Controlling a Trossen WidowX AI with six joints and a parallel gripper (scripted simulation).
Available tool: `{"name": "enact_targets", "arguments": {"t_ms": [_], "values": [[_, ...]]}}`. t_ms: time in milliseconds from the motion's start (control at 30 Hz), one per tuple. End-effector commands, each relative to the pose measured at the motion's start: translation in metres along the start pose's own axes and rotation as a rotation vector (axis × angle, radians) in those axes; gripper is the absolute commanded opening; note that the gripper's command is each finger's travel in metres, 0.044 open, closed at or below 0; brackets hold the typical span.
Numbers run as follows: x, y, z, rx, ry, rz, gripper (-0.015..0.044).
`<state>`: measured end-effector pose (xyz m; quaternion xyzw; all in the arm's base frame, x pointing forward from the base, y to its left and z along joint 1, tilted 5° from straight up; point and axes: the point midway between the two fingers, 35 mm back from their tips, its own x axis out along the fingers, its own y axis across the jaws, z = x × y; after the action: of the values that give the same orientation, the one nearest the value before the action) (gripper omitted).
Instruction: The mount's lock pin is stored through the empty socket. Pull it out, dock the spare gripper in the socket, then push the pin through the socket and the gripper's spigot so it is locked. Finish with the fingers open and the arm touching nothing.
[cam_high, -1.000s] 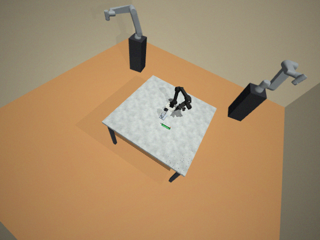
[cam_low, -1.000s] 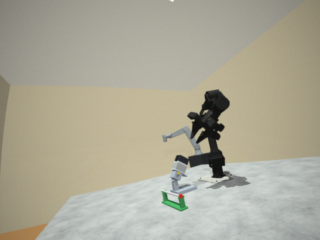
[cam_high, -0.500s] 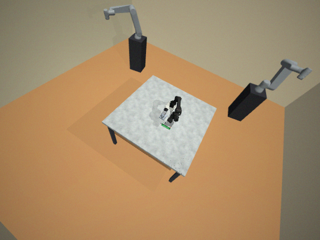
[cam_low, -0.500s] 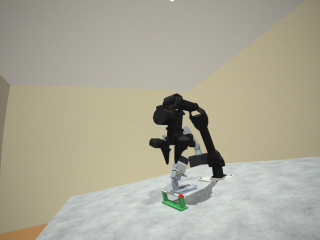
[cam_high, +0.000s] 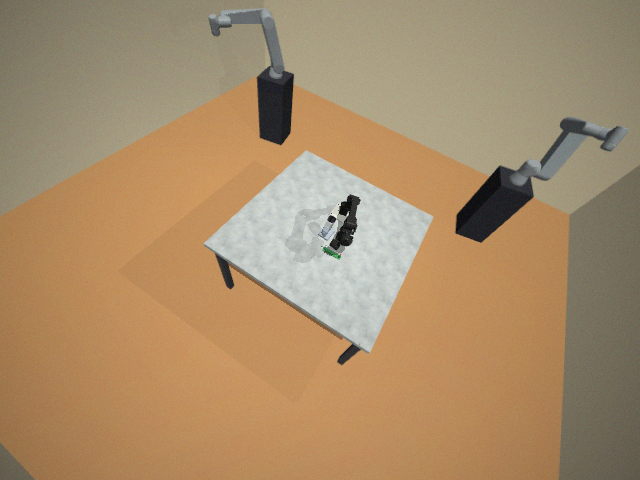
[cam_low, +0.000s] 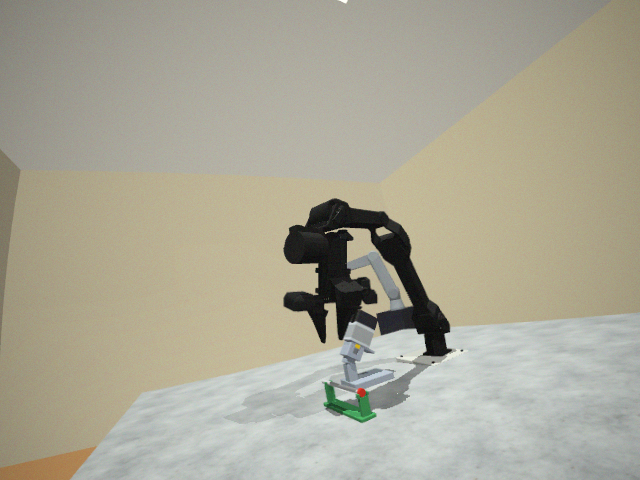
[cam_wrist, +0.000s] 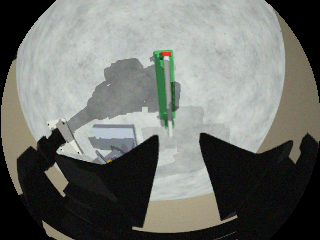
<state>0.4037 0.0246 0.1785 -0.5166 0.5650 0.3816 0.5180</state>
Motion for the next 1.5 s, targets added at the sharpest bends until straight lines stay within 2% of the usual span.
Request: {"name": "enact_targets", "arguments": {"t_ms": [0,233,1467], "values": [[0.027,0.0,0.005,-0.013,-0.001,0.036,0.018],[0.064,0.003,0.011,-0.018,-0.004,0.065,0.018],[0.116,0.007,0.027,-0.018,-0.005,0.066,0.018]]}}
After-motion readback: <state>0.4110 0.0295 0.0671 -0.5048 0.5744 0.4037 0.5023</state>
